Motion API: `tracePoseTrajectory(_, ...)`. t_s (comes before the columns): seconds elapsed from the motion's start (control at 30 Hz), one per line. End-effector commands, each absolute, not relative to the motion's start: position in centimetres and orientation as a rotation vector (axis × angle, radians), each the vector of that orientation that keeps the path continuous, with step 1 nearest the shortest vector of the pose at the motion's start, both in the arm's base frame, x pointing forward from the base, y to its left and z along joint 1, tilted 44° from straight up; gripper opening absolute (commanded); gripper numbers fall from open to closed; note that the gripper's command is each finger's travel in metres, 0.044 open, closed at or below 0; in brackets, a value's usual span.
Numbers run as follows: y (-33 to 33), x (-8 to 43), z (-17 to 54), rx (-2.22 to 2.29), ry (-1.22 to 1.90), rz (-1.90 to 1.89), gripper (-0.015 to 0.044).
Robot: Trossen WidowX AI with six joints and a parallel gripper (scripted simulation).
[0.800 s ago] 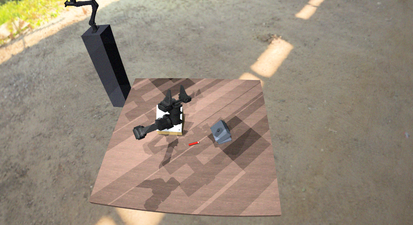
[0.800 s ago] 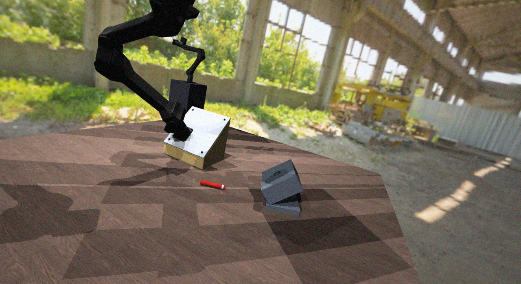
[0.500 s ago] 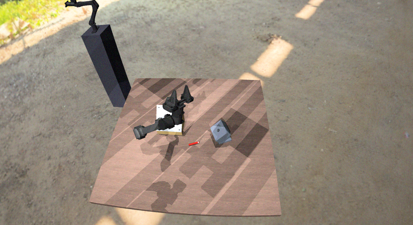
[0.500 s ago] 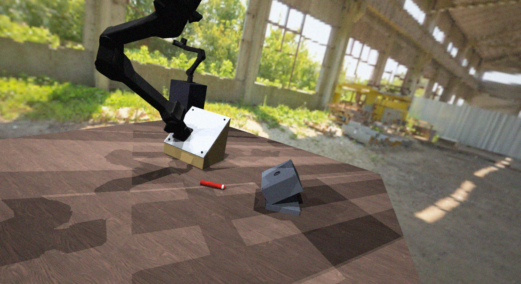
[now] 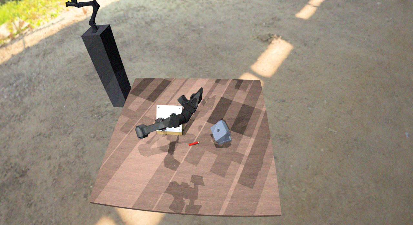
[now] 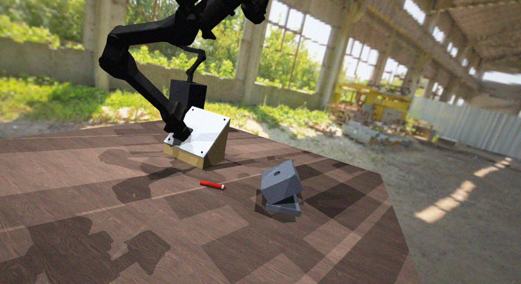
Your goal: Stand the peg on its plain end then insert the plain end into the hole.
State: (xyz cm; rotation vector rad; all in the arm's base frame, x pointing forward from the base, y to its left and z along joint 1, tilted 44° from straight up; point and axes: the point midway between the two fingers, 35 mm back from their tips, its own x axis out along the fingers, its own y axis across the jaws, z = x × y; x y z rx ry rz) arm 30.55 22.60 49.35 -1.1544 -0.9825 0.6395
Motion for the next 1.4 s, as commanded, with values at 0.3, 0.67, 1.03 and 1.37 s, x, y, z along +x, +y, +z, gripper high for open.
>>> tracePoseTrajectory(0.3,21.2,36.3,42.3,-1.015,-0.537,0.686,0.0440)
tracePoseTrajectory(0.67,18.8,39.7,35.4,-0.916,-0.157,0.654,0.0440)
tracePoseTrajectory(1.03,15.4,41.3,28.0,-0.831,0.217,0.568,0.0440)
tracePoseTrajectory(1.37,11.6,41.0,21.6,-0.773,0.547,0.447,0.0440)
